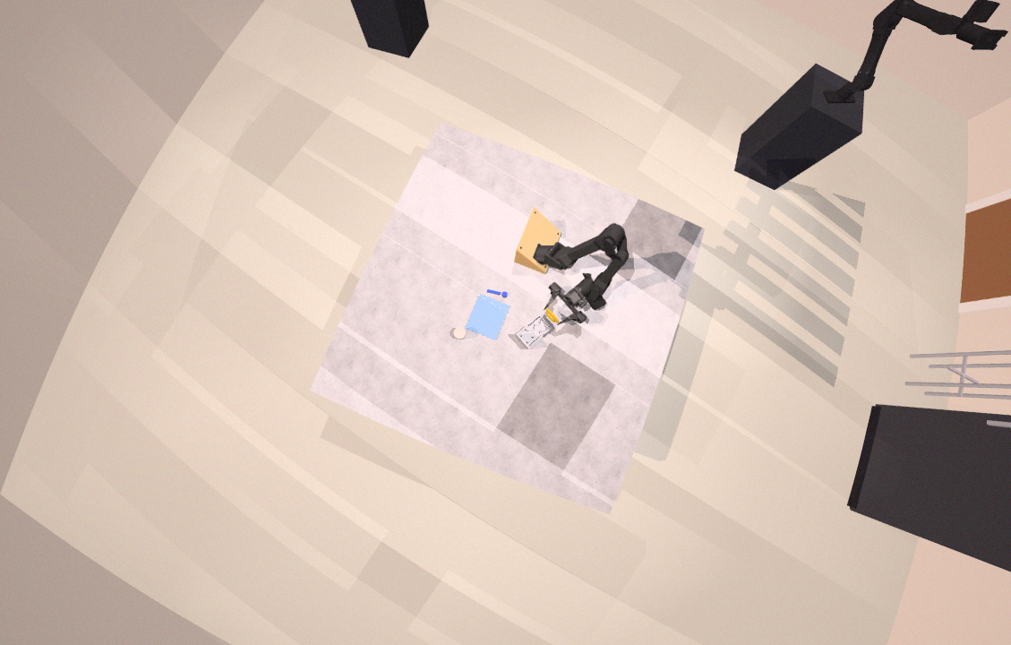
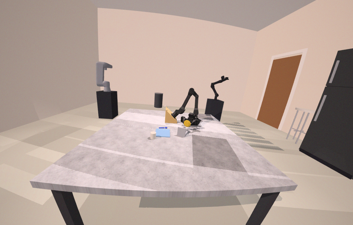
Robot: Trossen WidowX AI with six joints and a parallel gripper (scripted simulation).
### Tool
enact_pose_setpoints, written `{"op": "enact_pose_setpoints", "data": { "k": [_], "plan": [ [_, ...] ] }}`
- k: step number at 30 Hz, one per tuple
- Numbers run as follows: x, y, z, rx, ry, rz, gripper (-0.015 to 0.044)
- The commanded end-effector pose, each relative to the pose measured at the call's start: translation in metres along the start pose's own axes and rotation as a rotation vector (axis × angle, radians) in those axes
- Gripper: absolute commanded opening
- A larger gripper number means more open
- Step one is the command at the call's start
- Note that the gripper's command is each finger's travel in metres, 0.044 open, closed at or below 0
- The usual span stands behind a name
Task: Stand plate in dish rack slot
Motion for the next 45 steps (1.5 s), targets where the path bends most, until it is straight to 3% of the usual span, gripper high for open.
{"op": "enact_pose_setpoints", "data": {
  "k": [1,45],
  "plan": [
    [-0.001,-0.006,0.001,-0.001,0.005,-0.003,0.0],
    [-0.001,-0.056,-0.004,-0.007,-0.02,0.001,0.0]
  ]
}}
Point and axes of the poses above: the point midway between the two fingers, 35 mm back from their tips, its own y axis back along the fingers, its own x axis across the jaws, z = x × y, the point moved 5 cm from there along y, back along the fingers, and after that the axes turned 4 degrees about y, right-handed, at the moved point
